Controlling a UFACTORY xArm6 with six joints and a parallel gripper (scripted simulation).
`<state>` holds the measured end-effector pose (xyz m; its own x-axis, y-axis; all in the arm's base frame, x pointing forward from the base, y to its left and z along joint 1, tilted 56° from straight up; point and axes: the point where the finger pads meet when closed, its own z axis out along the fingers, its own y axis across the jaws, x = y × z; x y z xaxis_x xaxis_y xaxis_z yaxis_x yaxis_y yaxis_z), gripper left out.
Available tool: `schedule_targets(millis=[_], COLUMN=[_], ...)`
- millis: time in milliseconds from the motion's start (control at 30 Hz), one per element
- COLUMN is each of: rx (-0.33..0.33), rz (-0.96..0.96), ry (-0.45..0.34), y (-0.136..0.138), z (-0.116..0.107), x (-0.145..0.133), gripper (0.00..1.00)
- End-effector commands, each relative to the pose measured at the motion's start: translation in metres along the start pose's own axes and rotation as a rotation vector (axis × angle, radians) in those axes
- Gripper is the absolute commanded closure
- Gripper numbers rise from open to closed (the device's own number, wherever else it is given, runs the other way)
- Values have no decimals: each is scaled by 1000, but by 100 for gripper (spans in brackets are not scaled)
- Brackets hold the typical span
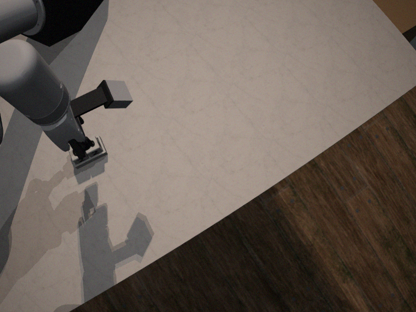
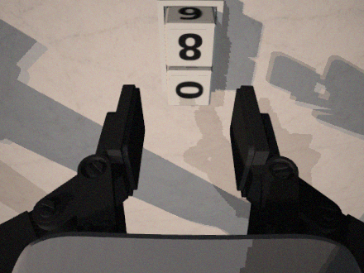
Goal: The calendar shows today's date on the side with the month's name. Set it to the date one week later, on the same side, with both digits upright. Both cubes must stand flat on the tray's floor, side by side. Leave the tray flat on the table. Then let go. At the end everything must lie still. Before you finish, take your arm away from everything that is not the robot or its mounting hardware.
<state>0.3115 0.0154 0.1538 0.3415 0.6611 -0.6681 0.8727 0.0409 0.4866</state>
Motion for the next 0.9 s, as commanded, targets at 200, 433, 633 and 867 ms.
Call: schedule_targets(millis=[200,433,633,867], rx=[-1,-1,-1,-1], rz=[1,1,1,1], ry=[2,2,2,2], y=[1,1,1,1], z=[7,15,23,34], x=[0,0,0,0], gripper=[51,51,51,51])
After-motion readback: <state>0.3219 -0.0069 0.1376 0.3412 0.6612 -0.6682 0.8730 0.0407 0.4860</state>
